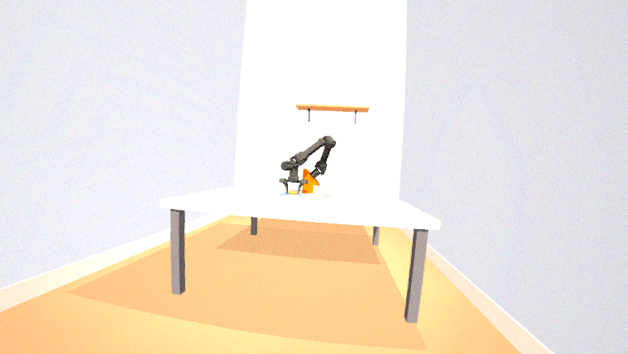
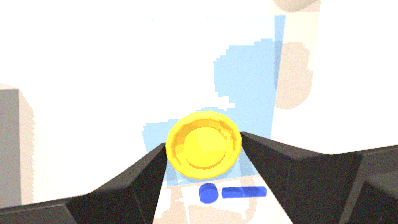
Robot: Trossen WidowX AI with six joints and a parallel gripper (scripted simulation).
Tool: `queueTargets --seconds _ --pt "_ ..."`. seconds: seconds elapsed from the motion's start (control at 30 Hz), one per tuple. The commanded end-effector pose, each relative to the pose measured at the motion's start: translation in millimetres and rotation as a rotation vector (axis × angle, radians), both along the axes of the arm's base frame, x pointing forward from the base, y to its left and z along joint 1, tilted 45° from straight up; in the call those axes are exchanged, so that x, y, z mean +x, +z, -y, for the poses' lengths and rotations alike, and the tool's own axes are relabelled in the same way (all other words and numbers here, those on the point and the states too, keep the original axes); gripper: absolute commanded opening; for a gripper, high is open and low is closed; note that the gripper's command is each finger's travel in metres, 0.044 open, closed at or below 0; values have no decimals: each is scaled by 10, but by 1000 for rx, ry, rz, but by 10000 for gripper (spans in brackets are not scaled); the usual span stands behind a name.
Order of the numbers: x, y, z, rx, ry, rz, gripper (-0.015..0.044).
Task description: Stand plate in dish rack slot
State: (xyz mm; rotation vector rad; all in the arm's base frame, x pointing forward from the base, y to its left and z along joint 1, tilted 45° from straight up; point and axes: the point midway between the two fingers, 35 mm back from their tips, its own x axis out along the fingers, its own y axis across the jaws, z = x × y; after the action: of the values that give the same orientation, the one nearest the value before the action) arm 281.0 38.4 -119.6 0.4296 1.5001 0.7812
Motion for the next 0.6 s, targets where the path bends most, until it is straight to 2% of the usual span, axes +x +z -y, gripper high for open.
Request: queueTargets --seconds 0.0,0.17,0.5,0.57 --pt "-1 1 -6 4 -5 -3 316" --pt "-1 1 -6 4 -5 -3 282" --pt "150 277 330 -8 -8 0 20" --pt "179 354 419 -10 -9 0 0"
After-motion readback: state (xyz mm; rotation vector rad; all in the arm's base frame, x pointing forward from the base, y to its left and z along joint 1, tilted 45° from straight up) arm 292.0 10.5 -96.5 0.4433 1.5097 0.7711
